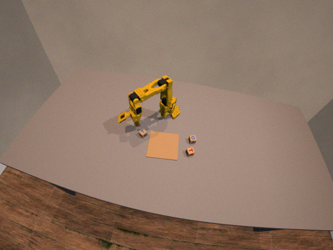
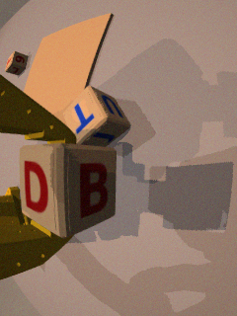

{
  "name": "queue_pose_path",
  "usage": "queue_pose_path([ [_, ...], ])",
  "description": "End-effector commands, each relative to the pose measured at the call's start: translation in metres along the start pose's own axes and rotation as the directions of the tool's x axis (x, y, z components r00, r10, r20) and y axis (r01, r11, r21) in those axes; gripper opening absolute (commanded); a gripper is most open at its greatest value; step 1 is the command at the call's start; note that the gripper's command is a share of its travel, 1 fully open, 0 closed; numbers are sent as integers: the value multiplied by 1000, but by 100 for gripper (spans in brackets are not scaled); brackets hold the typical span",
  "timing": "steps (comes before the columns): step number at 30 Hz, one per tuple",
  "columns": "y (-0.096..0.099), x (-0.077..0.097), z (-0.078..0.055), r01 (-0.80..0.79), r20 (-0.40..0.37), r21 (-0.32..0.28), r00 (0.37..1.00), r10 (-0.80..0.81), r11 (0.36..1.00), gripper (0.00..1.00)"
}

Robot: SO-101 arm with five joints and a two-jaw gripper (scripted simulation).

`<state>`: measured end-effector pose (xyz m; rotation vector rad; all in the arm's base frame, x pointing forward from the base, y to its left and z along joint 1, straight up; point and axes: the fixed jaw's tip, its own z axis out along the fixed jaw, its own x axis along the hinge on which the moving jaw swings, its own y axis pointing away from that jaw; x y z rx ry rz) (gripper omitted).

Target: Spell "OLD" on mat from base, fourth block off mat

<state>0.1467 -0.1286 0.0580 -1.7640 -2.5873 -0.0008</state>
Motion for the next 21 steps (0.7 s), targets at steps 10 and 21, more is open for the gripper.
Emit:
queue_pose_path([
  [10, -24, -15, -9, -145, 65, -34, 987, 147, 989, 0],
  [21, -24, -15, -9, -145, 65, -34, 987, 147, 989, 0],
])
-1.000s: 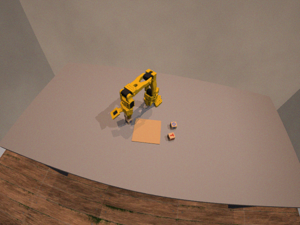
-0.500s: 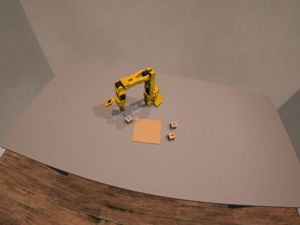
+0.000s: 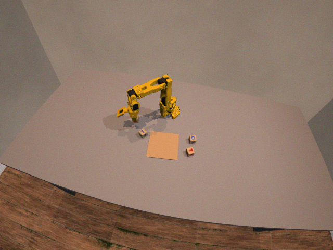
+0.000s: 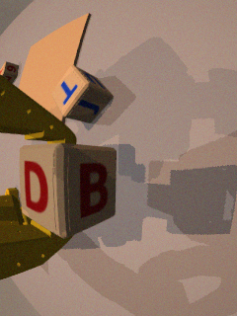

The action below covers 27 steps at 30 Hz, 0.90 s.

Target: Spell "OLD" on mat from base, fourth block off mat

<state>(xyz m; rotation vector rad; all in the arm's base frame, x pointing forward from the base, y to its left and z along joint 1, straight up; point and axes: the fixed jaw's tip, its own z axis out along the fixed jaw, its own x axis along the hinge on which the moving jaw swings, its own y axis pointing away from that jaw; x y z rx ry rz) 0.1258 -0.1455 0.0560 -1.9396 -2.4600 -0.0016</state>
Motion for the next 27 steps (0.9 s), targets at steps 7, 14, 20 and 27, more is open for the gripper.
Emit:
queue_pose_path([
  [7, 2, -7, -11, -7, 65, -32, 998, 9, 999, 0],
  [14, 1, -8, -11, -16, 69, -34, 997, 18, 999, 0],
  [20, 1, -8, -11, -16, 69, -34, 997, 18, 999, 0],
  [27, 1, -8, -11, -16, 69, -34, 997, 18, 999, 0],
])
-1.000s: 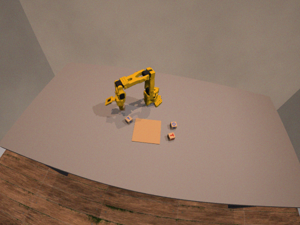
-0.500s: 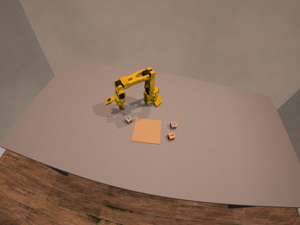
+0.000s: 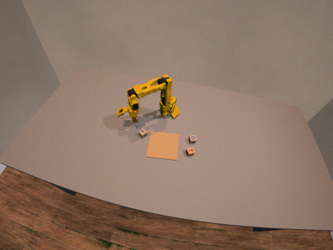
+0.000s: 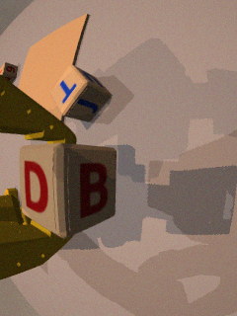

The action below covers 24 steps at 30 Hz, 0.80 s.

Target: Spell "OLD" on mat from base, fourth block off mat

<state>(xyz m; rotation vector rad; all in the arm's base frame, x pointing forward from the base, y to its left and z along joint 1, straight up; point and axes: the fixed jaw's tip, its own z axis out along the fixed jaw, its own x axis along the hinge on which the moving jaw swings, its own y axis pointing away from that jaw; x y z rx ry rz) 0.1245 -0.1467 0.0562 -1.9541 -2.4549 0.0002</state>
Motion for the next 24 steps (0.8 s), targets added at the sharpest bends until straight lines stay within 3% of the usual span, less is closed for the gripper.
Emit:
queue_pose_path([
  [1, 2, -7, -11, -6, 65, -32, 998, 9, 999, 0],
  [24, 3, -8, -1, -6, 65, -32, 998, 9, 999, 0],
])
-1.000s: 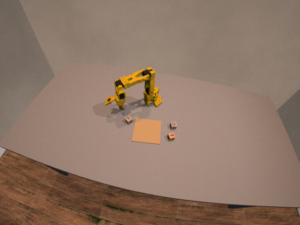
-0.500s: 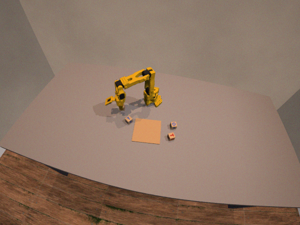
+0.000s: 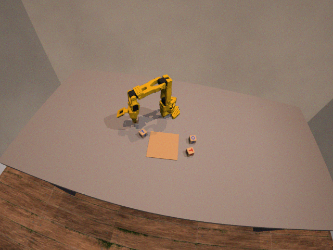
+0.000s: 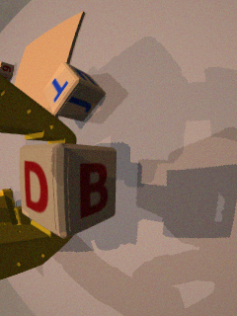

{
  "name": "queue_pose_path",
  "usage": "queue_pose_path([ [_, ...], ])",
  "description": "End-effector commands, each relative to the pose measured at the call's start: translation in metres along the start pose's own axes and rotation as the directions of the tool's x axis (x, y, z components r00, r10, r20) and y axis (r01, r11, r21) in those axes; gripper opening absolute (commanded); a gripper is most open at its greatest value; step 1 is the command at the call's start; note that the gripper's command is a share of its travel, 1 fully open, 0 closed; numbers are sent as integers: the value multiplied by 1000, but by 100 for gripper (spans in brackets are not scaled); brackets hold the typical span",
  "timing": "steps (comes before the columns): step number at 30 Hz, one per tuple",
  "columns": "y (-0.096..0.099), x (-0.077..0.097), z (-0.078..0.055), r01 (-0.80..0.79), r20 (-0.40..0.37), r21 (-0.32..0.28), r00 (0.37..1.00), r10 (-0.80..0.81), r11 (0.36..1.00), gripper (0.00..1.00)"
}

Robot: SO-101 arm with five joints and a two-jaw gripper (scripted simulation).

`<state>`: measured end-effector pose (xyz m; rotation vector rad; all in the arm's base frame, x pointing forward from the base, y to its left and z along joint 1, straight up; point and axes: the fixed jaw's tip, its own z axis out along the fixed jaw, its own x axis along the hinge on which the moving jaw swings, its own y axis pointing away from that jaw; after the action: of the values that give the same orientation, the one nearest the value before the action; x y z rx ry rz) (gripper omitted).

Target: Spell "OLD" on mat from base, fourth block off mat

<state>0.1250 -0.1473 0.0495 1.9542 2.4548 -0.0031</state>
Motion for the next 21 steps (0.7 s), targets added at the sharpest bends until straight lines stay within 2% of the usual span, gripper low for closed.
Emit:
queue_pose_path([
  [1, 2, -7, -7, -7, 58, -29, 998, 8, 1000, 0],
  [21, 3, -7, 0, -7, 58, -29, 998, 8, 1000, 0],
])
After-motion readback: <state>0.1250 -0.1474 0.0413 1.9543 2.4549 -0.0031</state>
